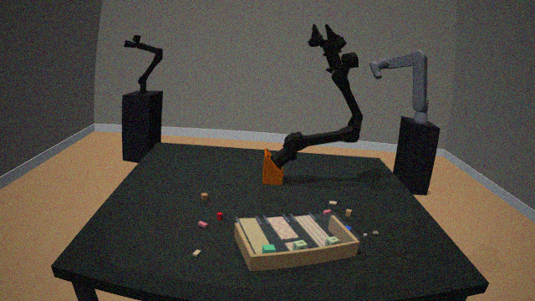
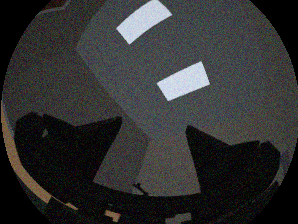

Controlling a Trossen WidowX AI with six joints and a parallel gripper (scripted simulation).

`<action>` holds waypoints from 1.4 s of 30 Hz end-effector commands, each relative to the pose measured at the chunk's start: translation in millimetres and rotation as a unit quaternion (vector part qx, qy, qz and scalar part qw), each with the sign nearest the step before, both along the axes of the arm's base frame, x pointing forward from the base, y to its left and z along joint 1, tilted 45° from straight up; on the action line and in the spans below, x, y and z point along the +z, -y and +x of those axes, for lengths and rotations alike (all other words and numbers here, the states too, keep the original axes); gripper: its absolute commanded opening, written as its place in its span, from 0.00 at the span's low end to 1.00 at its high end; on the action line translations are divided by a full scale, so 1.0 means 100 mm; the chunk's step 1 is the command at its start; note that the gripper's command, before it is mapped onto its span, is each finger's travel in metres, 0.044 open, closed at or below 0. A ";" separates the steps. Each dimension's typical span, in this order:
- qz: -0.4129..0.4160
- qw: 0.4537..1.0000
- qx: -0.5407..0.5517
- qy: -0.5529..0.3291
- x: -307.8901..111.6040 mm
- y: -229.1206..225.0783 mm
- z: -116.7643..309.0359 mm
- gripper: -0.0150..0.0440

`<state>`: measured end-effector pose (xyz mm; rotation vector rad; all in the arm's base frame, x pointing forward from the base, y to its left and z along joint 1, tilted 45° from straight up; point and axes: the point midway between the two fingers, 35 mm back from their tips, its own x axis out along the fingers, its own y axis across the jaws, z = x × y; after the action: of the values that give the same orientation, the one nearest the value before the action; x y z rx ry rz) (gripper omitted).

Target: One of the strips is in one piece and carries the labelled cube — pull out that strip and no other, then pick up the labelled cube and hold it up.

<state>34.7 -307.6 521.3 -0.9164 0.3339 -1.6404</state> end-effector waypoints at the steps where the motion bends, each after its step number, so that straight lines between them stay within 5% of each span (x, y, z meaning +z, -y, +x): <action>1: 0.060 0.991 0.120 0.016 -0.44 0.21 0.55 0.93; 15: 0.260 0.866 0.425 0.050 -1.75 -0.06 2.13 0.93; 24: 0.451 0.684 0.566 0.086 -2.79 -0.83 2.86 0.93; 38: 0.757 0.292 0.575 0.107 -4.05 -2.62 2.96 0.93; 42: 0.769 0.273 0.568 0.107 -4.09 -2.70 2.94 0.93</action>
<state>334.3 -55.7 119.5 0.6114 0.5732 0.3683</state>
